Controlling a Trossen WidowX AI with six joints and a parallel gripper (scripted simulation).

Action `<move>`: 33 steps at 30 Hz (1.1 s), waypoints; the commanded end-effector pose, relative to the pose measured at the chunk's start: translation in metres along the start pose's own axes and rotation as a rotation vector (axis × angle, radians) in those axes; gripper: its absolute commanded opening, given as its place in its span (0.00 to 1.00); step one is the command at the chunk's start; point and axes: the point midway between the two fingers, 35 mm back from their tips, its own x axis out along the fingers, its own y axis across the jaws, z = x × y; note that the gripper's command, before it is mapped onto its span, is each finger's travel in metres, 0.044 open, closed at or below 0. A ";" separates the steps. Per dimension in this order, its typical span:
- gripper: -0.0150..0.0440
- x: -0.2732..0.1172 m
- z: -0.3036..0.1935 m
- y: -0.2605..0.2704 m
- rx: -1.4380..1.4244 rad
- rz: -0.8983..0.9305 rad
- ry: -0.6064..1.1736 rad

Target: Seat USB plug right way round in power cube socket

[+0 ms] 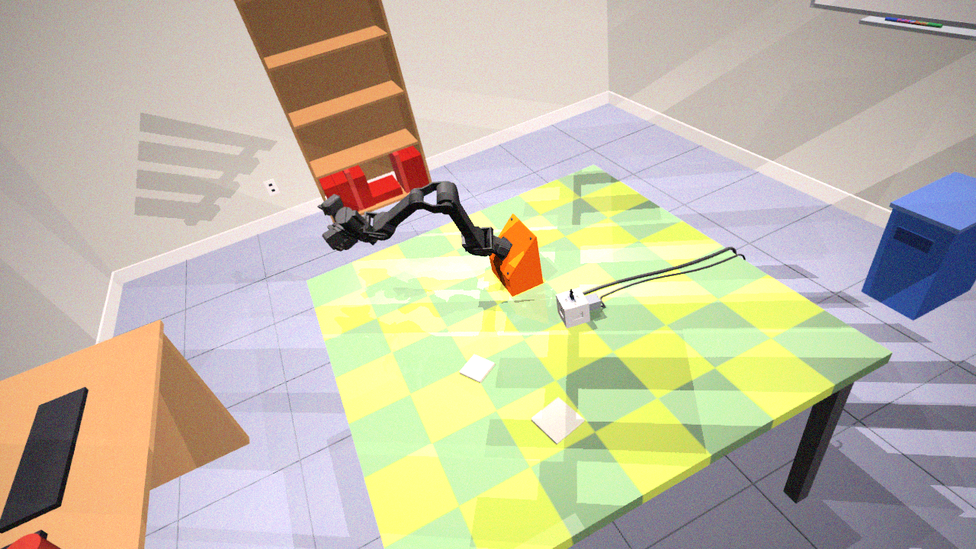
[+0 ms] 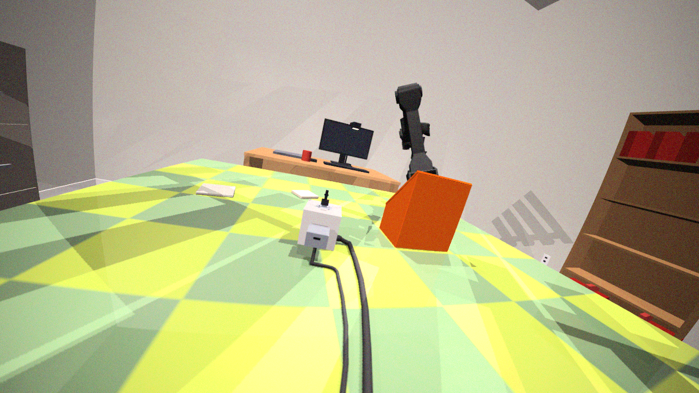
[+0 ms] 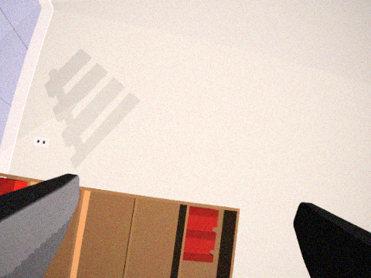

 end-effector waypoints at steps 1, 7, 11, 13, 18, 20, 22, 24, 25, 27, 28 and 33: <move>0.98 0.000 0.001 0.001 0.001 0.004 -0.002; 1.00 -0.016 0.044 0.056 0.051 0.203 -0.100; 1.00 -0.051 0.092 0.107 0.086 0.412 -0.211; 1.00 -0.073 0.114 0.128 0.096 0.507 -0.264; 1.00 -0.139 0.162 0.169 0.102 0.727 -0.398; 1.00 -0.169 0.178 0.181 0.097 0.809 -0.451; 1.00 -0.200 0.189 0.197 0.061 0.891 -0.494; 1.00 -0.231 0.198 0.210 0.028 0.969 -0.540; 1.00 -0.247 0.204 0.209 0.043 1.008 -0.568; 1.00 -0.282 0.217 0.203 0.068 1.080 -0.641; 1.00 -0.299 0.222 0.202 0.066 1.111 -0.676; 1.00 -0.376 0.231 0.204 0.013 1.274 -0.800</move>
